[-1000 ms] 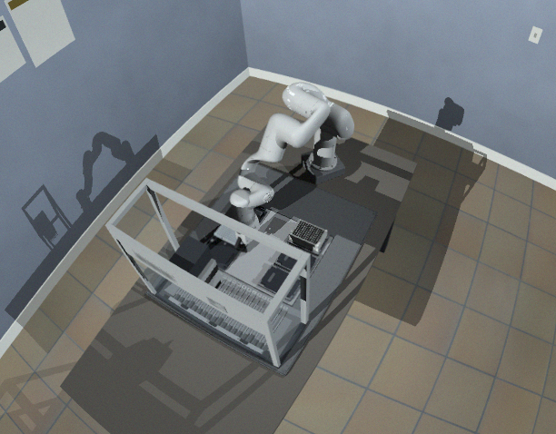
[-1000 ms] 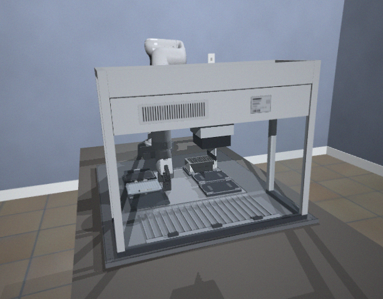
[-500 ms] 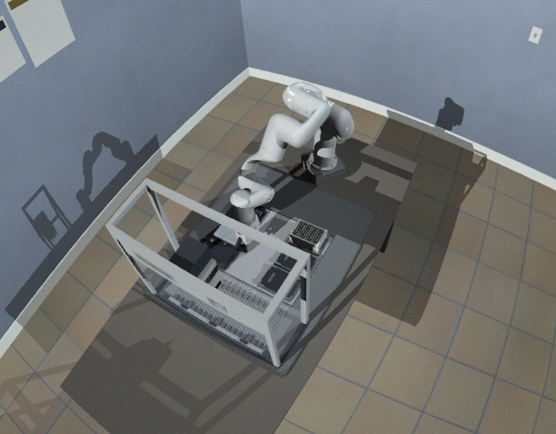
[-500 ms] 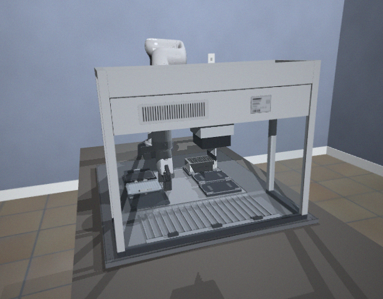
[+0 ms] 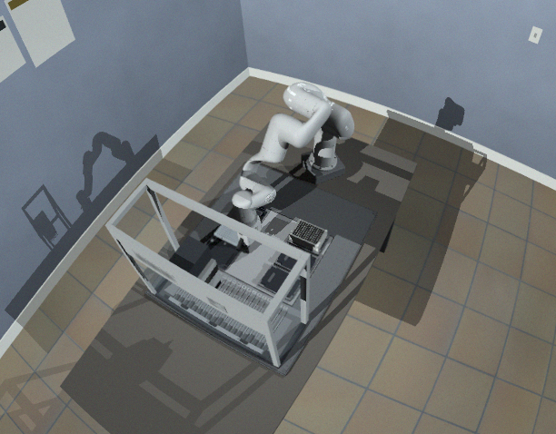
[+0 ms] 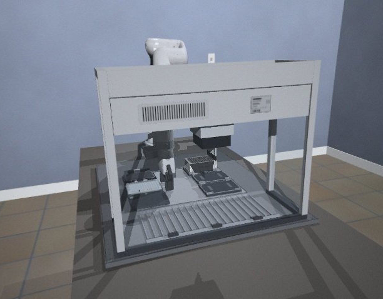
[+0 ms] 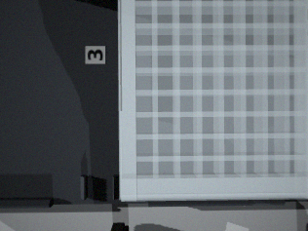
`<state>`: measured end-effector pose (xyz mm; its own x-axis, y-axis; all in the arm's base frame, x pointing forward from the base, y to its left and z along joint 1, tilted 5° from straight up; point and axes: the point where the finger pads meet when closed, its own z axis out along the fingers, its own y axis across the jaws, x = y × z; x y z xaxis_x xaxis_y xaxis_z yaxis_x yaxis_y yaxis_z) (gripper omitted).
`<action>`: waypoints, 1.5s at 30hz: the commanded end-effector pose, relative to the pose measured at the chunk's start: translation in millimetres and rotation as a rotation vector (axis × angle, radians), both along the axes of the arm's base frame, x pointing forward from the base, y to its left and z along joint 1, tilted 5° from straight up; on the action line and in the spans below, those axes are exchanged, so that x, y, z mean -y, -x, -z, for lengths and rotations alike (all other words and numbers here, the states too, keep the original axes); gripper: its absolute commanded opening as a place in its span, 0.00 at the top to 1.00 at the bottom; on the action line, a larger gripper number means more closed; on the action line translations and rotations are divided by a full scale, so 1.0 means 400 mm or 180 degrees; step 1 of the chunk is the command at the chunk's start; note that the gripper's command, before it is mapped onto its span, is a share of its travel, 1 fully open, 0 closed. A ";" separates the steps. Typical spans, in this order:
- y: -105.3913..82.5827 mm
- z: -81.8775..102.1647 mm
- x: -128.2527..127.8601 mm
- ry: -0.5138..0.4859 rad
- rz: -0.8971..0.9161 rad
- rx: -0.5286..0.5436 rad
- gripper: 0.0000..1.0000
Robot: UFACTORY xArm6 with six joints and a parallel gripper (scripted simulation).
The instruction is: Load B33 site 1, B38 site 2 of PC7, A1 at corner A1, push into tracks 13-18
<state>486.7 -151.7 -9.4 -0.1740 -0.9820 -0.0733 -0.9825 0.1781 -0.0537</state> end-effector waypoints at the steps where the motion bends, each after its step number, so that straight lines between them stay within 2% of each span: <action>1: -0.004 -0.005 0.001 0.0005 0.0001 0.0014 0.00; 4: -0.004 -0.005 0.001 0.0005 0.0001 0.0014 0.00; 45: 0.006 -0.158 0.010 0.0005 0.0001 0.0014 0.00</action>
<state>483.2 -154.8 45.8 -0.1742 -0.9820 -0.0732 -0.9825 0.1783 -0.0538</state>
